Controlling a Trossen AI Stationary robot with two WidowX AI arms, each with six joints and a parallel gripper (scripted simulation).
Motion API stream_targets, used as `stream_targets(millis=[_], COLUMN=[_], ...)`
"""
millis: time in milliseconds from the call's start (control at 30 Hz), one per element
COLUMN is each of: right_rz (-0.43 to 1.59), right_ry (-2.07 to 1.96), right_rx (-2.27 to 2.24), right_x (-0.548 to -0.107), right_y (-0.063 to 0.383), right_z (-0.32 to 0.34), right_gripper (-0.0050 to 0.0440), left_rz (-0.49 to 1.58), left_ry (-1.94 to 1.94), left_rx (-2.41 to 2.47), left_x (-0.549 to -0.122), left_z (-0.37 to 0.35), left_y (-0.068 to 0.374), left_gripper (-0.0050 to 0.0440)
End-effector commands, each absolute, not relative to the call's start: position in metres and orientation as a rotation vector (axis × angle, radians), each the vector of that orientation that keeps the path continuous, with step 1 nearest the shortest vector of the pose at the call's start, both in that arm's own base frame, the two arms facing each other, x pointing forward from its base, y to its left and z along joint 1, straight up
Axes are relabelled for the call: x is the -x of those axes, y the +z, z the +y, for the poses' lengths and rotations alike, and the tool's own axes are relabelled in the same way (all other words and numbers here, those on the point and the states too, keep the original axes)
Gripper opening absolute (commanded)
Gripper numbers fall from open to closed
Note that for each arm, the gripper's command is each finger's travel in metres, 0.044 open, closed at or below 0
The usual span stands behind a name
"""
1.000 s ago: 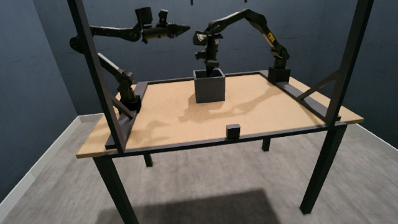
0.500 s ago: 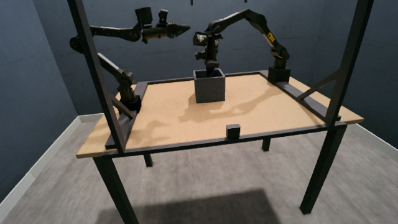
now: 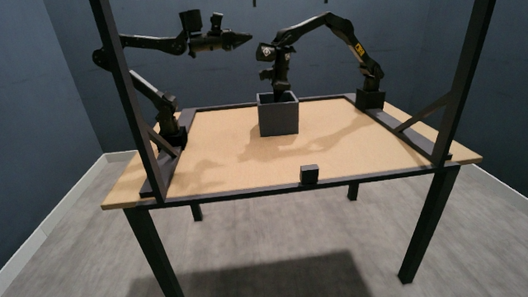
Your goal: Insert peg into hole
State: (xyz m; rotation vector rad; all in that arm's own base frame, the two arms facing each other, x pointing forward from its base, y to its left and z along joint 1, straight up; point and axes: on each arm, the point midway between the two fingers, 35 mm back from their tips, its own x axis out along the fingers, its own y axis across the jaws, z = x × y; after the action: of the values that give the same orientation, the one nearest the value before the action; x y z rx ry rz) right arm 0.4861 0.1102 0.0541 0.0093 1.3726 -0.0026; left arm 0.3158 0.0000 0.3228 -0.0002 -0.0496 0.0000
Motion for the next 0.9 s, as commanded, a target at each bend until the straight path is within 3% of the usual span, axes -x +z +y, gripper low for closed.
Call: stream_targets(millis=[0, 867], right_rz=[1.376, 1.377], right_ry=[-0.006, -0.005], right_rx=[-0.008, -0.007], right_x=[-0.485, -0.485], right_y=[0.047, 0.013], right_z=[0.109, 0.11], right_gripper=[-0.005, -0.005], left_rz=[-0.064, -0.064], left_ry=[0.001, 0.001], left_rx=[0.003, 0.003], left_x=[-0.313, -0.313], left_z=[0.001, 0.001], left_y=[0.327, 0.327], left_gripper=[0.044, 0.044])
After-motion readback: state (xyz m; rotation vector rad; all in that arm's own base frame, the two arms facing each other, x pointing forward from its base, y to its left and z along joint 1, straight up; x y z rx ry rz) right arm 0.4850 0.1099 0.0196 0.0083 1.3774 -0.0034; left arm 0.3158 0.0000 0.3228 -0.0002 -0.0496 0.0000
